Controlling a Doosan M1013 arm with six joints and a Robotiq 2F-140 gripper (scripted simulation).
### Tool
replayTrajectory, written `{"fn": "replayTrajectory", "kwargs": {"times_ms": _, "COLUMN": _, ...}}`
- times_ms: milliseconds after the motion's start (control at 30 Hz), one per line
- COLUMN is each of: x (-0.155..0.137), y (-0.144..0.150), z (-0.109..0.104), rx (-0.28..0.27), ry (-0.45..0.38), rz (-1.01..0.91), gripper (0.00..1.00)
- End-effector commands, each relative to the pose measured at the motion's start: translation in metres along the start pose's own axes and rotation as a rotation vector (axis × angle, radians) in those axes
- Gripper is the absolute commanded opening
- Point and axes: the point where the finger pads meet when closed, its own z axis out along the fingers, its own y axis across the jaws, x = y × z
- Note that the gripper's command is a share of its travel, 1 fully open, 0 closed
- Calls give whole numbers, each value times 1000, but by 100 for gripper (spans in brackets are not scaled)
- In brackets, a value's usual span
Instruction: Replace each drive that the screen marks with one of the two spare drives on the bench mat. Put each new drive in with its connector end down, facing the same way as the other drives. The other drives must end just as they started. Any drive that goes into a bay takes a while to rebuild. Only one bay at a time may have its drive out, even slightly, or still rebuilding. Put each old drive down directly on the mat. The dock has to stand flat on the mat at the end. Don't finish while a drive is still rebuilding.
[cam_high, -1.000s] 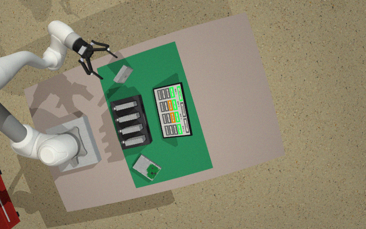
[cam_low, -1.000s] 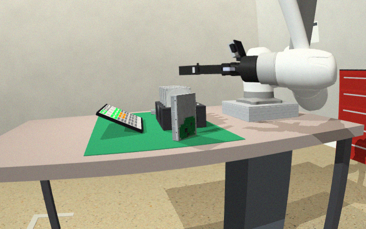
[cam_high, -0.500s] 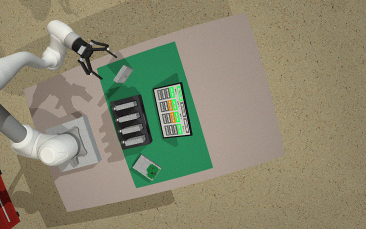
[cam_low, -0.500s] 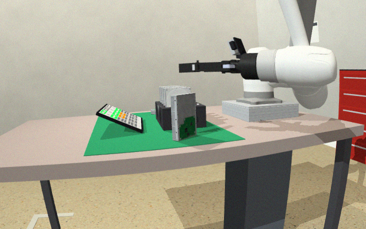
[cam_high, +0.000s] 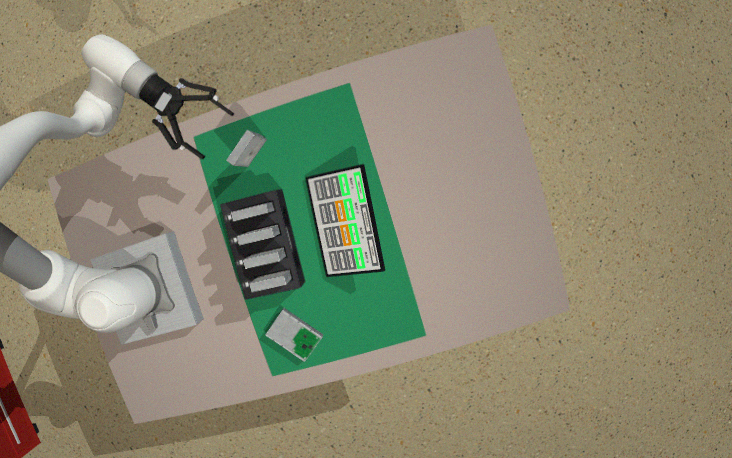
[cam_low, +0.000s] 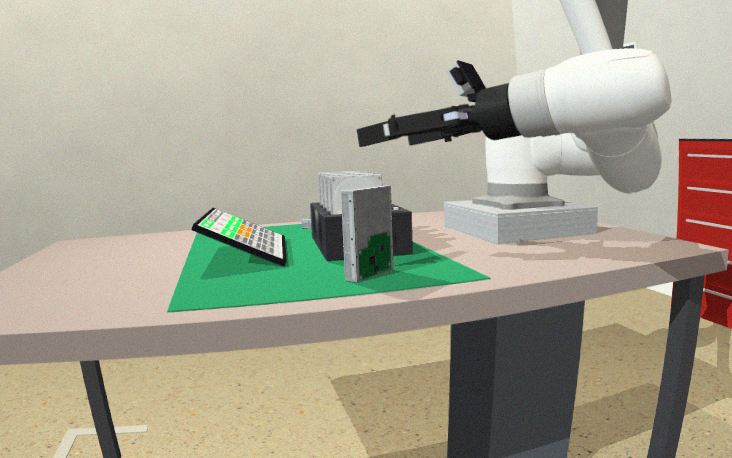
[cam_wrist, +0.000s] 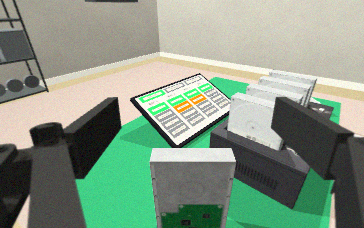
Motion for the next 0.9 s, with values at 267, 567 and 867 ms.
{"fn": "replayTrajectory", "kwargs": {"times_ms": 267, "x": 0, "y": 0, "z": 0, "rx": -1, "ry": -220, "rz": -1, "gripper": 89}}
{"fn": "replayTrajectory", "kwargs": {"times_ms": 567, "x": 0, "y": 0, "z": 0, "rx": 0, "ry": -243, "rz": 0, "gripper": 89}}
{"fn": "replayTrajectory", "kwargs": {"times_ms": 867, "x": 0, "y": 1, "z": 1, "rx": -3, "ry": -363, "rz": -3, "gripper": 89}}
